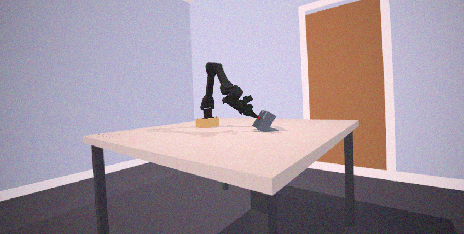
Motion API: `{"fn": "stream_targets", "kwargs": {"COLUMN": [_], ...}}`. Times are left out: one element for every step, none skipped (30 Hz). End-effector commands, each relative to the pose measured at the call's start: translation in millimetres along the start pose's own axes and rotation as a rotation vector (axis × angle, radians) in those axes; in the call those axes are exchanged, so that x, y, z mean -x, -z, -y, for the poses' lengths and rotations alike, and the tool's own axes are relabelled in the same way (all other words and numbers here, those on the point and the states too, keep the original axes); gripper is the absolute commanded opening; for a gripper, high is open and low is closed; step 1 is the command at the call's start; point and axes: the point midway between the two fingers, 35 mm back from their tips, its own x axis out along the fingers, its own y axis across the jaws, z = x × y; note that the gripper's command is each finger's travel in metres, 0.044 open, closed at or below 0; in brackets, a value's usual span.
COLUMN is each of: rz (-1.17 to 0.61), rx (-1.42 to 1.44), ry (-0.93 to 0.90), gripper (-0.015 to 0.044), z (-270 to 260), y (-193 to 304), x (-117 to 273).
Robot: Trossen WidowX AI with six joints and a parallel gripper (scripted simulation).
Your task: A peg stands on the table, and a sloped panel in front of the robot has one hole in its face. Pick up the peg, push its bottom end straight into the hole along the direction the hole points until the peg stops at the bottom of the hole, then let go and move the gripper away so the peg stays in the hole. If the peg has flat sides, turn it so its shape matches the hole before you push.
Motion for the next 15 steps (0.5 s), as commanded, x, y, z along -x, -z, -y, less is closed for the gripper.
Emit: {"fn": "stream_targets", "kwargs": {"rz": [0.000,0.000,0.000,0.000,0.000,0.000,0.000,0.000,0.000,0.000,0.000,0.000,0.000,0.000,-0.001], "rx": [0.000,0.000,0.000,0.000,0.000,0.000,0.000,0.000,0.000,0.000,0.000,0.000,0.000,0.000,0.000], "ry": [0.000,0.000,0.000,0.000,0.000,0.000,0.000,0.000,0.000,0.000,0.000,0.000,0.000,0.000,0.000], "gripper": [0.0000,0.0026,0.0053,0.0079,0.0105,0.0131,0.0157,0.0184,0.0210,0.0236,0.0263,0.0289,0.0315,0.0341,0.0368], "z": [0.0,0.0,0.0,0.0,0.0,0.0,0.0,0.0,0.0,0.0,0.0,0.0,0.0,0.0,0.1], "y": [-0.1,-0.1,-0.1,-0.1,-0.1,-0.1,-0.1,-0.1,-0.1,-0.1,-0.1,-0.1,-0.1,-0.1,0.0], "x": [0.1,0.1,0.1,0.1,0.1,0.1,0.1,0.1,0.1,0.1,0.1,0.1,0.1,0.5,1.1]}}
